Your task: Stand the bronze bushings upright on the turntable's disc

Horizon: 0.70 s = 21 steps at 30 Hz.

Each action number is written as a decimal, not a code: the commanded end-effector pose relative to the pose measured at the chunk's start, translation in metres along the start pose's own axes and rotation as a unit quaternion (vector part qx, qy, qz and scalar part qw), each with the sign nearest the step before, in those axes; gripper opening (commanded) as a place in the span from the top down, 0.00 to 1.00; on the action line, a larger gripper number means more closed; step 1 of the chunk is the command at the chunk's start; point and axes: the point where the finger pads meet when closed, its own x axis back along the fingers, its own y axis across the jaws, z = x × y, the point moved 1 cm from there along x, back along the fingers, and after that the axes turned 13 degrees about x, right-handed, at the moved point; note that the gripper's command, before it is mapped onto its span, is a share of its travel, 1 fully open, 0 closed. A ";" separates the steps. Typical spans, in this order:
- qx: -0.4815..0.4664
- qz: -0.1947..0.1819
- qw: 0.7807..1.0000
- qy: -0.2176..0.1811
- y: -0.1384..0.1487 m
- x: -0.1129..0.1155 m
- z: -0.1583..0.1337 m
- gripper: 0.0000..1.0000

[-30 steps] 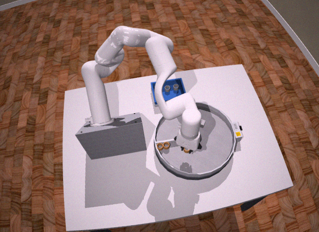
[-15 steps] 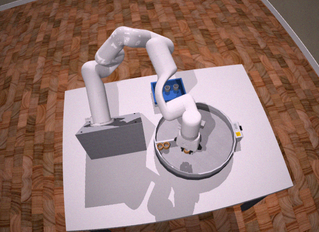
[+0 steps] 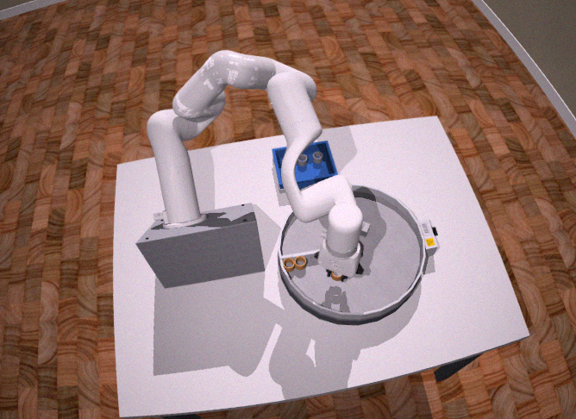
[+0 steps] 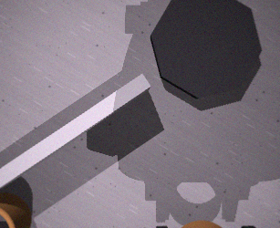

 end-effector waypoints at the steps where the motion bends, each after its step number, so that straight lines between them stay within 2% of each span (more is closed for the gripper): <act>1: 0.001 -0.002 1.000 -0.001 0.001 0.001 0.000 1.00; 21: 0.001 -0.002 1.000 -0.001 0.001 -0.020 0.000 1.00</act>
